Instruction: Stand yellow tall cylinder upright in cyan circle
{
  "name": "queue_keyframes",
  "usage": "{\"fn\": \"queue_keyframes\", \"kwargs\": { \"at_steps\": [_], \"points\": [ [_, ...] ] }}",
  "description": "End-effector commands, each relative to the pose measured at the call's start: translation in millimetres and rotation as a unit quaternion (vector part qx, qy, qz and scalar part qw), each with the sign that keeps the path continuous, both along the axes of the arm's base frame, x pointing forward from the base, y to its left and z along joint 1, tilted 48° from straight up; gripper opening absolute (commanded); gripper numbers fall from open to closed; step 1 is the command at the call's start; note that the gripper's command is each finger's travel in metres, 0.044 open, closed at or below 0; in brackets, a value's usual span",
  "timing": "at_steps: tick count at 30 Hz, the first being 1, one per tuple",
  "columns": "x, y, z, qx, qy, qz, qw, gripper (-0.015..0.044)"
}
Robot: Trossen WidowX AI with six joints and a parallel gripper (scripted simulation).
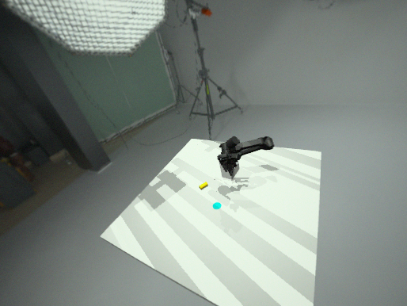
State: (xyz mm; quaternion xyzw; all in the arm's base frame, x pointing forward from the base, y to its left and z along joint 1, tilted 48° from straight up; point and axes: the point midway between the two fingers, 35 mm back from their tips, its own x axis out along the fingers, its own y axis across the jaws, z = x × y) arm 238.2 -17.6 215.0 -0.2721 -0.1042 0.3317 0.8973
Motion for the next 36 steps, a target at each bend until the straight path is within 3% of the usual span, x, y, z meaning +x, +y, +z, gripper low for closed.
{"fn": "queue_keyframes", "kwargs": {
  "at_steps": [1, 4, 10, 15, 24, 36],
  "points": [
    [1, -1, 0, 0.002, 0.002, -0.002, 1.0, 0.0374],
    [12, -14, -5, 0.027, 0.03, -0.027, 0.999, 0.0309],
    [43, -53, -32, 0.105, 0.134, -0.102, 0.98, 0.0309],
    [68, -86, -80, 0.195, 0.281, -0.158, 0.926, 0.0309],
    [72, -114, -184, 0.294, 0.539, -0.225, 0.756, 0.0309],
    [22, -101, -278, 0.308, 0.785, -0.23, 0.486, 0.0309]
  ]
}}
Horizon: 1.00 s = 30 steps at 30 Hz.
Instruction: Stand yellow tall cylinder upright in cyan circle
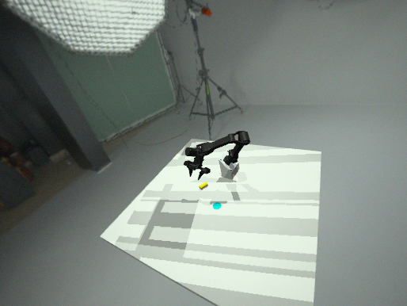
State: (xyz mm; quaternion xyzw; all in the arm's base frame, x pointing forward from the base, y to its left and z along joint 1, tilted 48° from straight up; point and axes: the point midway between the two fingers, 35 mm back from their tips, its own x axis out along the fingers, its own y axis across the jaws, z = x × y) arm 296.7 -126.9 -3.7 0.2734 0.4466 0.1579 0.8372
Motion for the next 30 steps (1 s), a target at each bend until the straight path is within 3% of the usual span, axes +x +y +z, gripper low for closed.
{"fn": "queue_keyframes", "kwargs": {
  "at_steps": [1, 6, 18, 25, 30],
  "points": [
    [-43, 11, -65, 0.109, 0.262, 0.009, 0.959, 0.0309],
    [-62, 18, -79, 0.145, 0.344, 0.025, 0.927, 0.0309],
    [-62, 20, -81, 0.145, 0.345, 0.025, 0.927, 0.0309],
    [-59, 93, -148, 0.147, 0.344, 0.025, 0.927, 0.0309],
    [-61, 101, -153, 0.148, 0.344, 0.026, 0.927, 0.0309]
  ]
}}
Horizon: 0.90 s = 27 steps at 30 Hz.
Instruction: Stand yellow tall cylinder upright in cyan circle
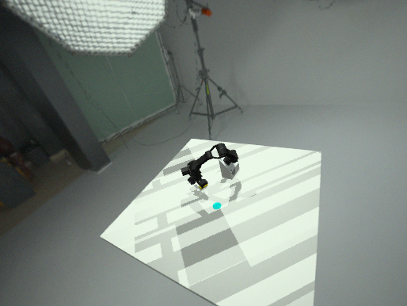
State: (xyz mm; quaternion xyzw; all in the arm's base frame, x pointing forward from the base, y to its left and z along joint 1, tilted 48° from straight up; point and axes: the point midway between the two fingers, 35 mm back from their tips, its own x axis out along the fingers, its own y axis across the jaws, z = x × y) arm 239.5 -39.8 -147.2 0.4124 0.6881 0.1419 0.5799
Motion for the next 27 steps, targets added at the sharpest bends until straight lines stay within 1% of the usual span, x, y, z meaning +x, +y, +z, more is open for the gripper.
{"fn": "queue_keyframes", "kwargs": {
  "at_steps": [1, 2, 10, 16, 27],
  "points": [
    [-3, 14, -10, 0.004, 0.002, -0.007, 1.0, 0.0309],
    [-3, 14, -10, 0.004, 0.002, -0.007, 1.0, 0.0309],
    [-3, 14, -10, 0.004, 0.002, -0.007, 1.0, 0.0105],
    [-3, 12, -9, 0.004, 0.002, -0.007, 1.0, 0.0105],
    [0, -13, 10, 0.001, 0.002, -0.008, 1.0, 0.0105]
  ]
}}
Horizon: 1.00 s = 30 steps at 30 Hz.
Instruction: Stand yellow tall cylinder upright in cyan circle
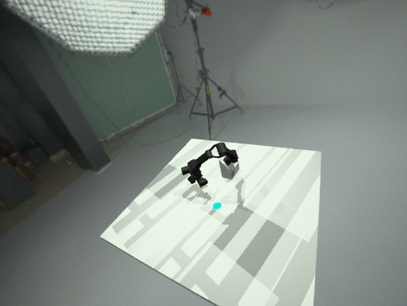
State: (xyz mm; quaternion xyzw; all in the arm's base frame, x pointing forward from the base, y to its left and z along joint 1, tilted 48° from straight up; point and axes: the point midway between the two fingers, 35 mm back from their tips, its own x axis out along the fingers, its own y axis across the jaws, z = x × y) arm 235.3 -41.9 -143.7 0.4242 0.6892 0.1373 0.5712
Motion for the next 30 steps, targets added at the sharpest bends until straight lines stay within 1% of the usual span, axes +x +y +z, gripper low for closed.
{"fn": "queue_keyframes", "kwargs": {
  "at_steps": [1, 23, 30],
  "points": [
    [5, -14, 9, -0.007, -0.008, 0.002, 1.0, 0.0105],
    [0, -64, 57, -0.006, -0.007, 0.002, 1.0, 0.0105],
    [0, -66, 62, -0.006, -0.008, 0.003, 1.0, 0.0105]
  ]
}}
